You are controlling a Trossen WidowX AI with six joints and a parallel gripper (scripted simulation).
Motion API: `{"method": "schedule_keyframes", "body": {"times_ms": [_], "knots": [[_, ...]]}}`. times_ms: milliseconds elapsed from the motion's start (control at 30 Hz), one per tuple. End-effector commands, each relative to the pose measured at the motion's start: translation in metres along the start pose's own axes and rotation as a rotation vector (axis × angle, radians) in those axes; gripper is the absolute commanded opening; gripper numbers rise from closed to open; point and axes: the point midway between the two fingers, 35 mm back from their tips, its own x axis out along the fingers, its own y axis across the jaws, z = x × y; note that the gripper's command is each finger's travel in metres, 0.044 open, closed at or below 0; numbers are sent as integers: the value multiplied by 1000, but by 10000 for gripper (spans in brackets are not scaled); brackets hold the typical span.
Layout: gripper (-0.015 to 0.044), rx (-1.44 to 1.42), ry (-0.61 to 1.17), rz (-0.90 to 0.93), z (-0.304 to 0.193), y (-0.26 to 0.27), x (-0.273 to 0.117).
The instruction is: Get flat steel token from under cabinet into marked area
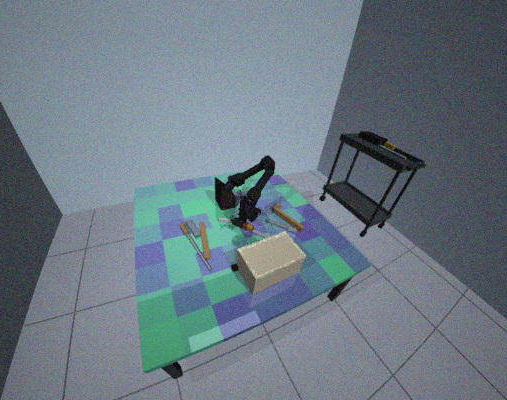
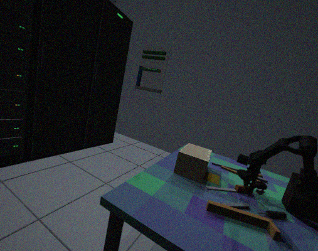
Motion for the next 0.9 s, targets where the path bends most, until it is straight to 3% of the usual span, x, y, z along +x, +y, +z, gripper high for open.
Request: {"method": "schedule_keyframes", "body": {"times_ms": [0, 867], "knots": [[0, -5, -7, -3, 3, 4, -1], [0, -5, -7, -1, 12, 27, -1]]}}
